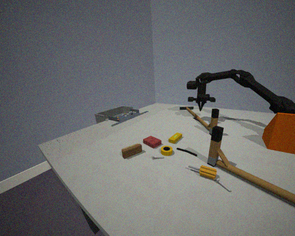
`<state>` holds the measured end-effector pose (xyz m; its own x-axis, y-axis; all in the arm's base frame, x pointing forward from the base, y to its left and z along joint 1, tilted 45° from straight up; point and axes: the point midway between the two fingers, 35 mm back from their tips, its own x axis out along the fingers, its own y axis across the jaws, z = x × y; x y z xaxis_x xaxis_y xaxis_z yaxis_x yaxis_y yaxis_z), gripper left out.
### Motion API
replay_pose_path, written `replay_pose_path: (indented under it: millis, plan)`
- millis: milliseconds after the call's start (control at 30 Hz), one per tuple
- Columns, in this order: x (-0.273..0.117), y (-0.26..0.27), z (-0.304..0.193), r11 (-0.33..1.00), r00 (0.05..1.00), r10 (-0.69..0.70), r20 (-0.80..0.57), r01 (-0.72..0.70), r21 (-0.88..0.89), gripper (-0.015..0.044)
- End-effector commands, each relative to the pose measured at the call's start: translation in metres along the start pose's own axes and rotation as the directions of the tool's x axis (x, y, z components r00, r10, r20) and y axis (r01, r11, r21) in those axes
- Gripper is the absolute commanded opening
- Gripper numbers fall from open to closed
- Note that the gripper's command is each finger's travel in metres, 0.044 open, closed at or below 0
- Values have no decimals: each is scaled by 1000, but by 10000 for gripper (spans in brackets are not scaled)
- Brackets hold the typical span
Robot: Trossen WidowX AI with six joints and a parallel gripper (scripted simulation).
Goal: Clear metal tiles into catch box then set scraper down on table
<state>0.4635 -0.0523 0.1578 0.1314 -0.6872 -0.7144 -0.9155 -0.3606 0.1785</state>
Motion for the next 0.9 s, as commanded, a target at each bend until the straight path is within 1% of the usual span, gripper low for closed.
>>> replay_pose_path:
  millis: [0, 267, 400, 633, 867]
  plan:
    - [-15, -1, 1, 1000, 1000, -4, -7, 4, 1, 0]
    - [-41, 2, 3, 1000, 1000, -3, -8, 3, 1, 0]
    - [-43, 3, 3, 1000, 1000, -4, -9, 5, 18, 0]
    - [-48, 5, 2, 981, 1000, -16, -21, 19, 191, 0]
    - [-52, 8, 1, 931, 999, -27, -32, 37, 362, 0]
